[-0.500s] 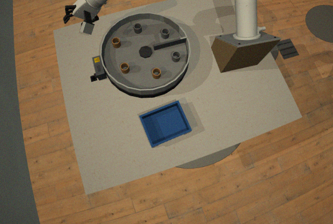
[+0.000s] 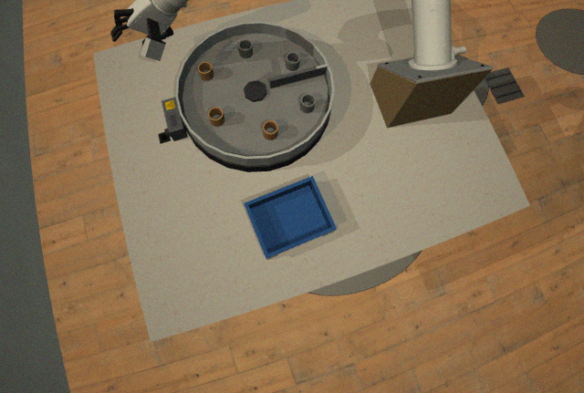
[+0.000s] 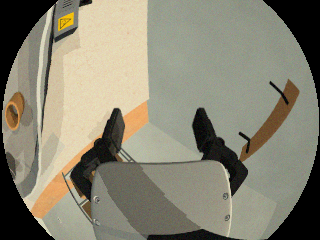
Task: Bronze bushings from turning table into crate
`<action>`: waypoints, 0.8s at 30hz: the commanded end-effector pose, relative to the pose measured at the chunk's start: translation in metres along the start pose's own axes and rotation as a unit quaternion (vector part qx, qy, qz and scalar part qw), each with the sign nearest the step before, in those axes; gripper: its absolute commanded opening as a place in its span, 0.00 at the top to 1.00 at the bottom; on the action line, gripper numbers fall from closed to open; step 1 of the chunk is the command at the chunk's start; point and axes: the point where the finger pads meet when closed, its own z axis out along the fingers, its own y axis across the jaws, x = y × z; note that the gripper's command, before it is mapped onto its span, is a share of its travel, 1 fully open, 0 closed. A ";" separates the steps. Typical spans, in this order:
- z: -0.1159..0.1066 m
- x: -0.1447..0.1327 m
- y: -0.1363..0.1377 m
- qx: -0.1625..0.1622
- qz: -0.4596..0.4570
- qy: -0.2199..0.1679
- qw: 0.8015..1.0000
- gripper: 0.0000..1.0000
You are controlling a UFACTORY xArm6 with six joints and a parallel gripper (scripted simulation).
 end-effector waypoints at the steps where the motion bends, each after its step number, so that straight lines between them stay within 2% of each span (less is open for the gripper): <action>1: -0.001 -0.001 0.003 -0.002 0.000 -0.001 1.000 0.00; 6: -0.009 0.002 0.004 0.006 0.018 -0.003 1.000 0.00; 10: -0.046 0.015 0.003 0.045 0.090 -0.014 0.995 0.00; 17: -0.089 0.033 -0.011 0.093 0.159 -0.027 0.983 0.00; 19: -0.089 0.033 -0.011 0.093 0.159 -0.027 0.983 0.00; 20: -0.106 0.040 -0.020 0.114 0.184 -0.032 0.976 0.00; 24: -0.126 0.049 -0.032 0.138 0.209 -0.039 0.967 0.00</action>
